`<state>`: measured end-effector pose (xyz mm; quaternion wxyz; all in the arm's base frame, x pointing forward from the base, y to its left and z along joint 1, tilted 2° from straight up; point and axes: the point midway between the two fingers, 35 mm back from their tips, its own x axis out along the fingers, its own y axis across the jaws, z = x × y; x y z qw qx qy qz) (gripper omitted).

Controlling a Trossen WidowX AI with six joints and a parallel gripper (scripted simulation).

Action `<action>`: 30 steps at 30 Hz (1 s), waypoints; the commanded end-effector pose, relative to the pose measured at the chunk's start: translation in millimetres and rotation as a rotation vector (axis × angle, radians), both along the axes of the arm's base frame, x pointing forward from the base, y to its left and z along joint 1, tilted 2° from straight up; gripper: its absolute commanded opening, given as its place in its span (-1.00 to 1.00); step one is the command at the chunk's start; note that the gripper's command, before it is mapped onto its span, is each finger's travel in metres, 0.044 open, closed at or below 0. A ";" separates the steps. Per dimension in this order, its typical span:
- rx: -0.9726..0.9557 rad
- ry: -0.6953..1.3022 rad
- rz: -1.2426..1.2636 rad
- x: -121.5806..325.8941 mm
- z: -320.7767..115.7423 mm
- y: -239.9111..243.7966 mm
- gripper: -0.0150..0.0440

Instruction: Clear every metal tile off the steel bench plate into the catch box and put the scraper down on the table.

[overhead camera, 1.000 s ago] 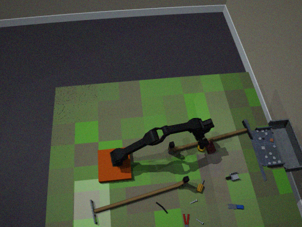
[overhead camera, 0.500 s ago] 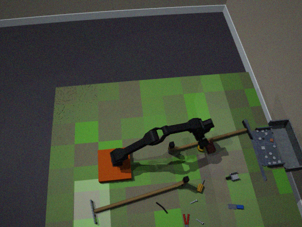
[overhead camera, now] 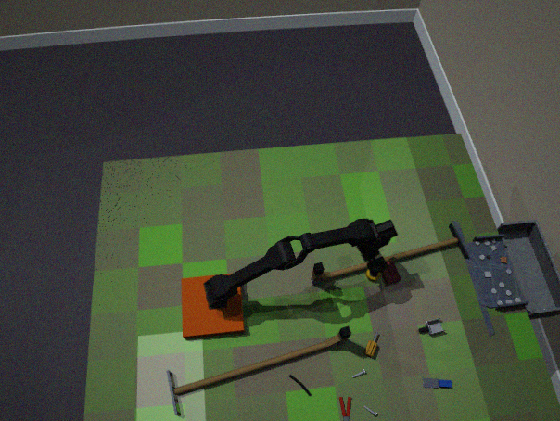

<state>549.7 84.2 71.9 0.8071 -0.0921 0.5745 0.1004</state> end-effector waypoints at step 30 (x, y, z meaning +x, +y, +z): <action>-0.030 -0.174 -0.020 -18.6 83.8 7.7 1.00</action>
